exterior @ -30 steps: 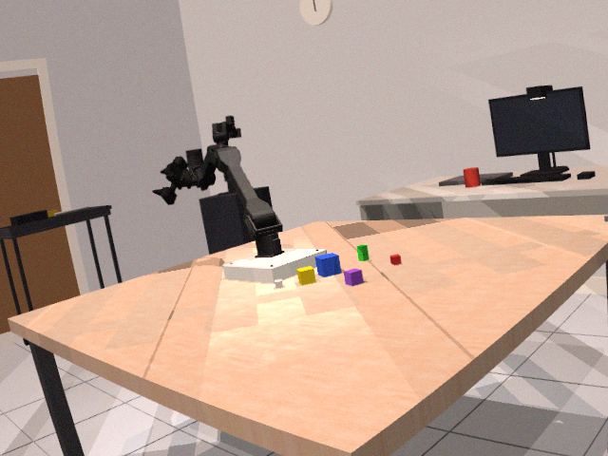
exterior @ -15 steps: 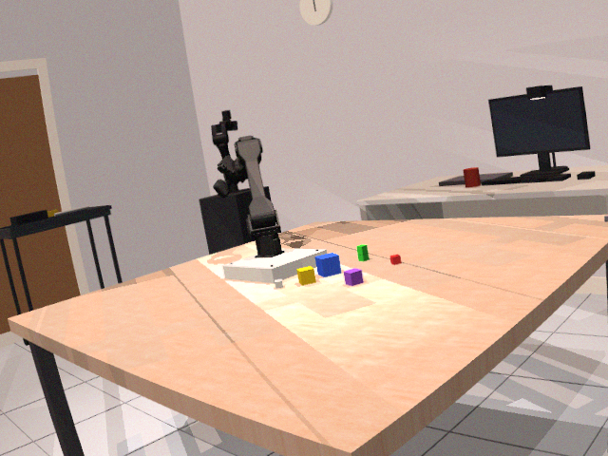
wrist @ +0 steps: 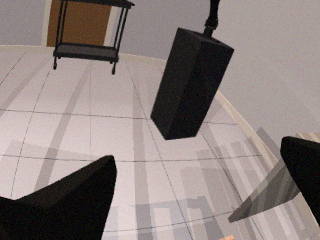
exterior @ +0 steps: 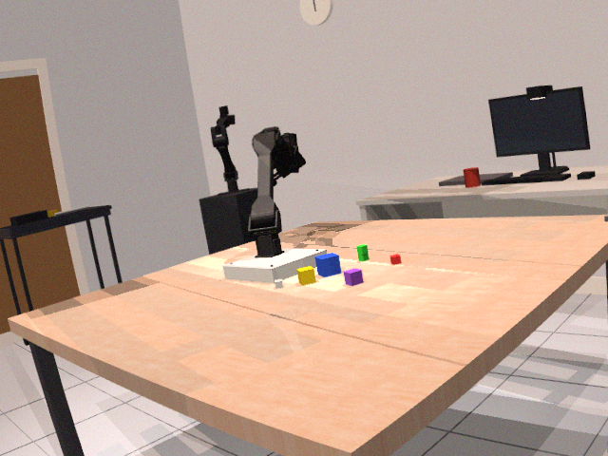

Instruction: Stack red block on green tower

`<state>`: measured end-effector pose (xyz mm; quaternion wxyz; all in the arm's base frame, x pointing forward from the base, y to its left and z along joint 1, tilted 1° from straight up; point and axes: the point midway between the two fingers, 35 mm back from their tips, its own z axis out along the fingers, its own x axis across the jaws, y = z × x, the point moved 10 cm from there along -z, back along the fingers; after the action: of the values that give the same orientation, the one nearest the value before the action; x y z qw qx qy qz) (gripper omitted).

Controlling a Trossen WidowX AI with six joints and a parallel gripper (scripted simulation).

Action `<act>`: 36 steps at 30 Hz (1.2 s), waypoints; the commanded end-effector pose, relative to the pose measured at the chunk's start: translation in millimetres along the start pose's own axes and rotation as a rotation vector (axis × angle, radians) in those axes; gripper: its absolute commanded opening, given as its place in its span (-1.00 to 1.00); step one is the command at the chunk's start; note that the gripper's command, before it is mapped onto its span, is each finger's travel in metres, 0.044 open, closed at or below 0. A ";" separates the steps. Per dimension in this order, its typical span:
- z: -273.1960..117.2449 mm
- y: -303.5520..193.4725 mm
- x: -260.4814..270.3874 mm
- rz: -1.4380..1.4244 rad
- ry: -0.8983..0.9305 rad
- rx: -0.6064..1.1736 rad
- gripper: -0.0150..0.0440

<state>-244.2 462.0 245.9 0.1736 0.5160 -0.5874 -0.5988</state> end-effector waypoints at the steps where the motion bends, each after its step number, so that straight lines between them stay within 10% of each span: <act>1: -21.6 -25.6 -22.5 0.084 -0.057 0.083 1.00; 36: -385.3 -205.9 -128.9 1.260 -0.998 0.614 1.00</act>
<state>187.9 431.3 209.1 0.0509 -0.1557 -0.9086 -0.3842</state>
